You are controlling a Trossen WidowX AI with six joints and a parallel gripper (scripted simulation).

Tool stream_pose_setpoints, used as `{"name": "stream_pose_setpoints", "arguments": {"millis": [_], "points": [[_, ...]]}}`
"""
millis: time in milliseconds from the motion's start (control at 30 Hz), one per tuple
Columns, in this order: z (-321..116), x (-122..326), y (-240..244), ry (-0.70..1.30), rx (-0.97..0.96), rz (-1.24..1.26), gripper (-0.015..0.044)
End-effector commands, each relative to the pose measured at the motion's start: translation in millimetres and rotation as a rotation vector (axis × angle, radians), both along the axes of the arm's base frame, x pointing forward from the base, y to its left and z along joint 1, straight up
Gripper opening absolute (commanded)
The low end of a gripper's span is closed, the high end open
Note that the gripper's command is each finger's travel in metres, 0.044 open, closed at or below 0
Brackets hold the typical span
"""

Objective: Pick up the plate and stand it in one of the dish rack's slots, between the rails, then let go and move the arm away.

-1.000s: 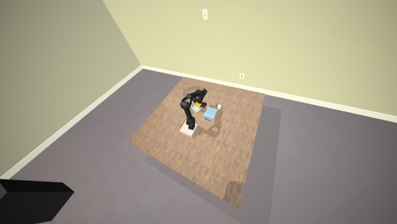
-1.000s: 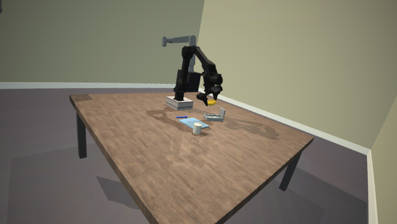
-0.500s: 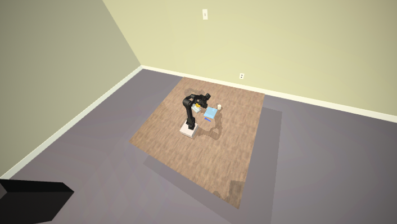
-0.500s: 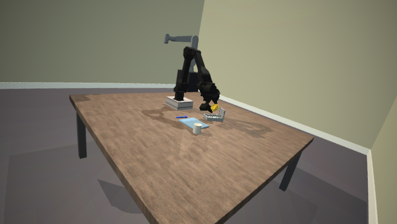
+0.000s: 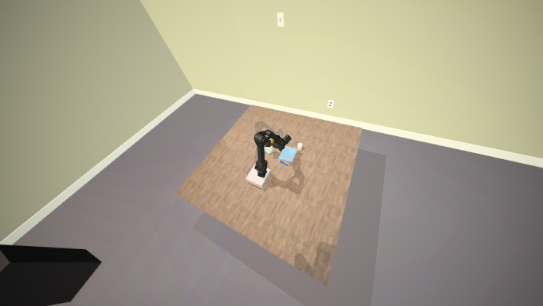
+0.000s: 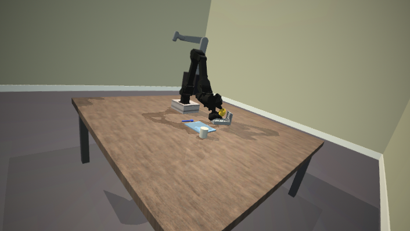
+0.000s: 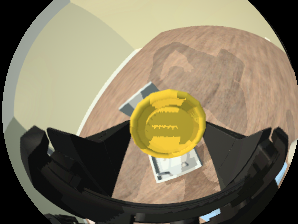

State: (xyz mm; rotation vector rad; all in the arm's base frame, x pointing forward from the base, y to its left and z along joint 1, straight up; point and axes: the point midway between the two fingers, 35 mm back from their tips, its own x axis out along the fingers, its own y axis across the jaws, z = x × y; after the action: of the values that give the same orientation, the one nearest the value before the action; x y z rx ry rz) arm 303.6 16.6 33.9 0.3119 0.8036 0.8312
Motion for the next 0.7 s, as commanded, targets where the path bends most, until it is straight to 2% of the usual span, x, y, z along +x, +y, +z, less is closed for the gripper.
{"name": "stream_pose_setpoints", "arguments": {"millis": [0, 667], "points": [[-2.4, -3.2, -1.5, -0.110, 0.033, 0.027, 0.0000], [0.5, -31.7, -7.5, -0.698, 0.095, 0.103, 0.0000]]}}
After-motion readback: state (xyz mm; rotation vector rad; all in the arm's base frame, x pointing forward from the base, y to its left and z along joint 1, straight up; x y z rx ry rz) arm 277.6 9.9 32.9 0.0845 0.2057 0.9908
